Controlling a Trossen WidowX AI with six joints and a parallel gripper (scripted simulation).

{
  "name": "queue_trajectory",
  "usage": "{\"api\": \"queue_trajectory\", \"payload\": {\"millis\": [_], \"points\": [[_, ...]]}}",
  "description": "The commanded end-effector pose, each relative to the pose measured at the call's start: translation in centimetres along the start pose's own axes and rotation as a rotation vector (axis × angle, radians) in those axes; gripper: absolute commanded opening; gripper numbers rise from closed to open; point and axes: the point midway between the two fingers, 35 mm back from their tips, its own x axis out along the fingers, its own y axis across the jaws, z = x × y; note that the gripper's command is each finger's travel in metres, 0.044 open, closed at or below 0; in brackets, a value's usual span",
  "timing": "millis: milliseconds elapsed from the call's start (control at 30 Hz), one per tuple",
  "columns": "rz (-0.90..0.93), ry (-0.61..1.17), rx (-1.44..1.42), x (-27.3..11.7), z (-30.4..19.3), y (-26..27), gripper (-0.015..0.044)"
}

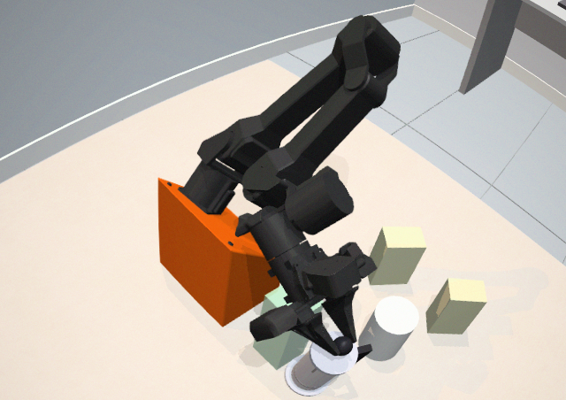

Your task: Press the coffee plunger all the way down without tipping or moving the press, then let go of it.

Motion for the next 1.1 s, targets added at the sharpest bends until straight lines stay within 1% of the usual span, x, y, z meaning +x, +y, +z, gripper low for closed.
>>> {"api": "queue_trajectory", "payload": {"millis": [0, 833, 1067], "points": [[0.003, 0.02, 0.016, 0.23, -0.46, 0.01, 0.0117], [0.002, 0.006, 0.008, 0.4, 0.09, -0.13, 0.0117], [0.002, 0.006, 0.008, 0.4, 0.09, -0.13, 0.0301]]}}
